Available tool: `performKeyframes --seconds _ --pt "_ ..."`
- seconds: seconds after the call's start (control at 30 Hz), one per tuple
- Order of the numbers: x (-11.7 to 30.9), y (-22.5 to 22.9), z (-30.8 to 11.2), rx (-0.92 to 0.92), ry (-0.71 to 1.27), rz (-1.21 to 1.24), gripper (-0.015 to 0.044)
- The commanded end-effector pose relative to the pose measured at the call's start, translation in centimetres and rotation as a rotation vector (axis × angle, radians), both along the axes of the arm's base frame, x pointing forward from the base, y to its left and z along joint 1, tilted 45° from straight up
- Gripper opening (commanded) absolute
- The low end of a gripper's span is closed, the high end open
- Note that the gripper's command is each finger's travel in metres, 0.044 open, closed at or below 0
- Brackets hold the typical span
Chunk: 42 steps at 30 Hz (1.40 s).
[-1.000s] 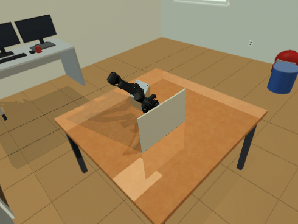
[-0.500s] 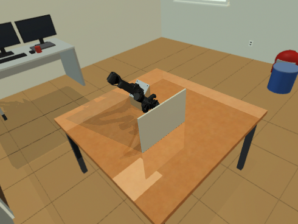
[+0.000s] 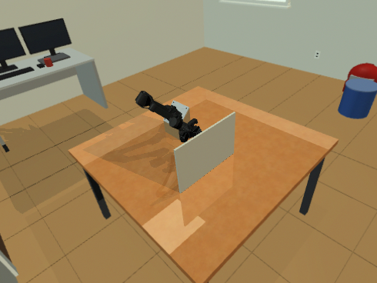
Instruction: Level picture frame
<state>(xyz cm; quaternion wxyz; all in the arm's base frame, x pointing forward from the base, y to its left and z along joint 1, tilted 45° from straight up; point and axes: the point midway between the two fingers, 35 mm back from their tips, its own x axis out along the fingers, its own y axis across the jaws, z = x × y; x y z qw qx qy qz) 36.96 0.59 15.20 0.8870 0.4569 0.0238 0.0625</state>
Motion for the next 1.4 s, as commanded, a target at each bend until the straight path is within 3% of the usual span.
performKeyframes --seconds 0.0,1.37 --pt "-0.03 0.31 0.15 0.002 -0.007 0.009 0.0000" --pt "-0.05 0.56 -0.48 0.002 -0.006 0.009 0.0000"
